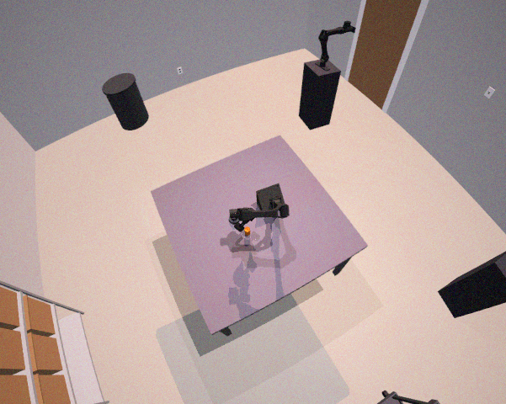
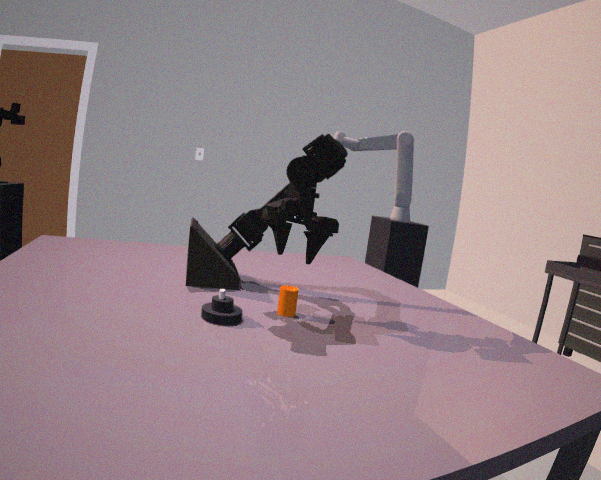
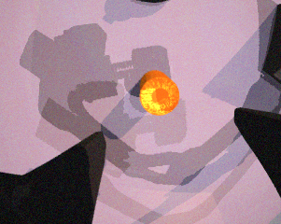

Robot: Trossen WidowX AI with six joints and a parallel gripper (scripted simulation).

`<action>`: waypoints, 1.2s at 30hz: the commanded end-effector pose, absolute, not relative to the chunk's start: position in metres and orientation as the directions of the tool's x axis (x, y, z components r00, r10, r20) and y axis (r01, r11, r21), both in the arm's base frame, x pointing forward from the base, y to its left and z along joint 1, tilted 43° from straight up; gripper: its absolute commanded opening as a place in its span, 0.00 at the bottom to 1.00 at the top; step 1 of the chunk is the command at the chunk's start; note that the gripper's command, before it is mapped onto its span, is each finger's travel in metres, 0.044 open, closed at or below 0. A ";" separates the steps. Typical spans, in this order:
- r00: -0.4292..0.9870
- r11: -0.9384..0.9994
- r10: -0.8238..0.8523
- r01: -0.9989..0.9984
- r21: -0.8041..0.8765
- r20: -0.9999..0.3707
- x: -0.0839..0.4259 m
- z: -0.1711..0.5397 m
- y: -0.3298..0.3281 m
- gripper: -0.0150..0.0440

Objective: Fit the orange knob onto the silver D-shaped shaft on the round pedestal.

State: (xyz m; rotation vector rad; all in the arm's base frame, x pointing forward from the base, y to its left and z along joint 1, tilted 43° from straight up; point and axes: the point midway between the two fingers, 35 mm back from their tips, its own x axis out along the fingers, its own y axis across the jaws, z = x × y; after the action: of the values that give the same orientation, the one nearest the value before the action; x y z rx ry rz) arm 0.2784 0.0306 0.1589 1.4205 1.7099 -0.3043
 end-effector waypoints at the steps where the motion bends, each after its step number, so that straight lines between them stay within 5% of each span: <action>1: 0.029 0.640 0.673 0.477 0.602 -0.739 0.279 0.158 0.030 1.00; 8: 0.029 0.733 0.673 -0.159 0.662 -0.739 0.279 0.158 0.031 1.00; 19: 0.029 0.530 0.673 -0.716 0.455 -0.739 0.278 0.158 0.031 1.00; 29: 0.029 0.162 0.674 -0.981 0.110 -0.739 0.280 0.157 0.031 1.00; 36: 0.029 0.143 0.674 -0.986 0.092 -0.739 0.280 0.157 0.031 1.00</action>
State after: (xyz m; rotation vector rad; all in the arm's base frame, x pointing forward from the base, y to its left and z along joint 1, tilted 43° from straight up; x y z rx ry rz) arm 0.2782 0.0312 0.1583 -0.1970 1.0001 1.1825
